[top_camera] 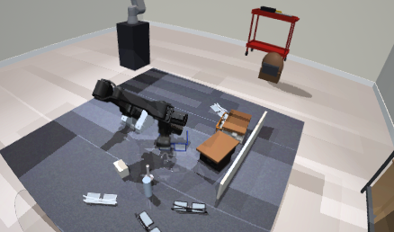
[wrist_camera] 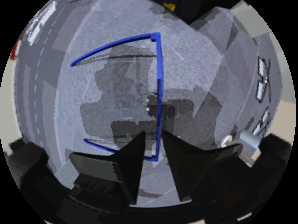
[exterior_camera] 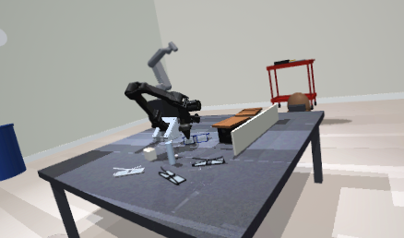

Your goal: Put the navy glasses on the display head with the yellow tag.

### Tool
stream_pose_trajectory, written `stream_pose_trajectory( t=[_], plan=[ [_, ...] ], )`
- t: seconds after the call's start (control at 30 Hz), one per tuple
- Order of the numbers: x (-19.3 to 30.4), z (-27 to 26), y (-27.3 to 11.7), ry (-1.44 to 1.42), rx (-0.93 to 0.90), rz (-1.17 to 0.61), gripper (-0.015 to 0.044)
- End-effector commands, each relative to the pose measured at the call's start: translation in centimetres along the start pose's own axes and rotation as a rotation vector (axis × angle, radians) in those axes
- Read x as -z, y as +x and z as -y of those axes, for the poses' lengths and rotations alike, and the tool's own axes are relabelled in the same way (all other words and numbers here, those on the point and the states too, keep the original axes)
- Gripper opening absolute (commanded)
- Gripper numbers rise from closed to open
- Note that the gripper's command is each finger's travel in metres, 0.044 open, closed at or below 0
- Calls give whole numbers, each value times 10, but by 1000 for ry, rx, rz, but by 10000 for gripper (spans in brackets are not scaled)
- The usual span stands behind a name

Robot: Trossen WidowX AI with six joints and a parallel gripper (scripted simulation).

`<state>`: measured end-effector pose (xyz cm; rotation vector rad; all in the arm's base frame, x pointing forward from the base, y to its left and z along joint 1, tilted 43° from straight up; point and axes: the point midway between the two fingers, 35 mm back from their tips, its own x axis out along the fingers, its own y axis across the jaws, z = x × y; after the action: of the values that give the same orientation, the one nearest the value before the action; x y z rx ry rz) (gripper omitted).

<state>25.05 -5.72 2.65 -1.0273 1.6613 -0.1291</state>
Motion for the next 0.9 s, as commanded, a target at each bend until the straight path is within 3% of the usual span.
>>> stream_pose_trajectory(
  t=[0.0,0.27,0.47,0.6,0.73,0.87],
  plan=[
    [1,-3,-2,2,-3,-1,108],
    [1,-7,-6,-1,-3,-3,108],
    [1,4,-50,-1,-5,-2,108],
    [1,5,-52,-1,-5,-3,108],
    [0,4,-46,-6,1,2,200],
    [0,4,-46,-6,1,2,200]
  ],
)
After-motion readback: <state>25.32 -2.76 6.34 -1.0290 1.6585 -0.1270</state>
